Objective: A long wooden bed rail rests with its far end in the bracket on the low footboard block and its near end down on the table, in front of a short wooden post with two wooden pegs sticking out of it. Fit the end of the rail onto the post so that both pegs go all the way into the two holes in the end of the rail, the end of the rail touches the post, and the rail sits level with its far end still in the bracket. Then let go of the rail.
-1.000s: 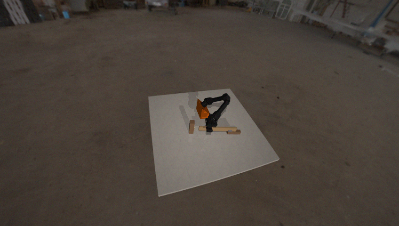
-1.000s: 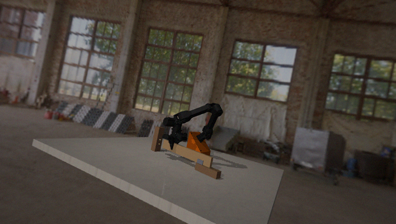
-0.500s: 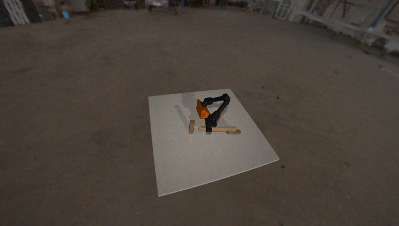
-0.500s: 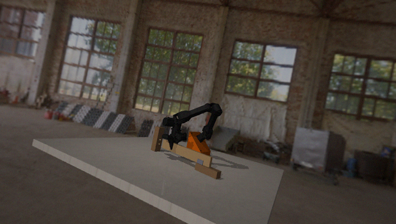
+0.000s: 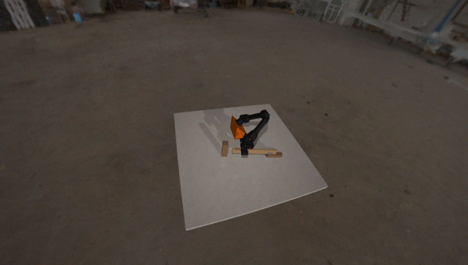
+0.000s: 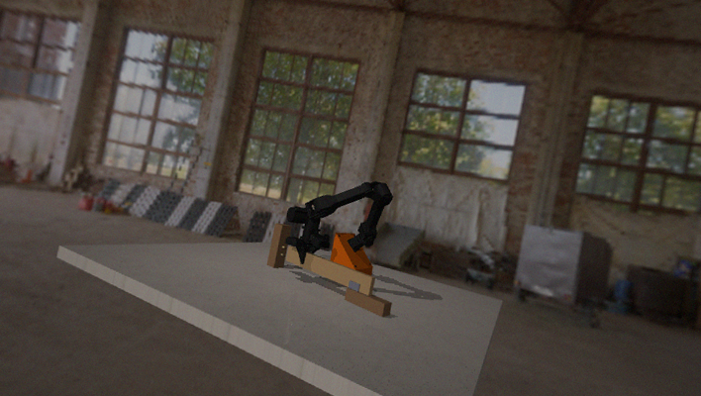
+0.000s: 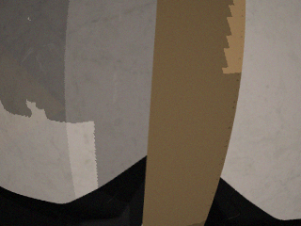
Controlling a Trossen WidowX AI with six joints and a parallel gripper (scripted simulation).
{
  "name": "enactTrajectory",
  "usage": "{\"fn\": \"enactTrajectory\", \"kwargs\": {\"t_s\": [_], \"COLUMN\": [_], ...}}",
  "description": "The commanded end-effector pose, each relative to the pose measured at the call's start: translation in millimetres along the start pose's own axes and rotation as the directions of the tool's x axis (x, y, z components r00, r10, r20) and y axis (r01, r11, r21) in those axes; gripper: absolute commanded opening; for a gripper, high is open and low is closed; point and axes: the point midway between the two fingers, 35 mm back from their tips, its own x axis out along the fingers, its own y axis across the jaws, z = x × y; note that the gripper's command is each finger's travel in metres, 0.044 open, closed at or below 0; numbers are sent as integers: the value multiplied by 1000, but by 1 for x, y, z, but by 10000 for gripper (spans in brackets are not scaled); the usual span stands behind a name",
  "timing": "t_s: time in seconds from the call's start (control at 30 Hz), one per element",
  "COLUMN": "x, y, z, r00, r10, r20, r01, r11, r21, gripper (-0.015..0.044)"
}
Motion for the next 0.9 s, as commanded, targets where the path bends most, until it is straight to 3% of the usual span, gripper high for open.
{"fn": "enactTrajectory", "kwargs": {"t_s": [0.0, 0.87], "x": [-1, 0], "y": [-1, -1], "z": [-2, -10], "r00": [1000, 1000], "r10": [-3, -3], "r20": [-1, -1], "r01": [3, 3], "r11": [1000, 1000], "r21": [-1, -1], "gripper": [0, 0]}}
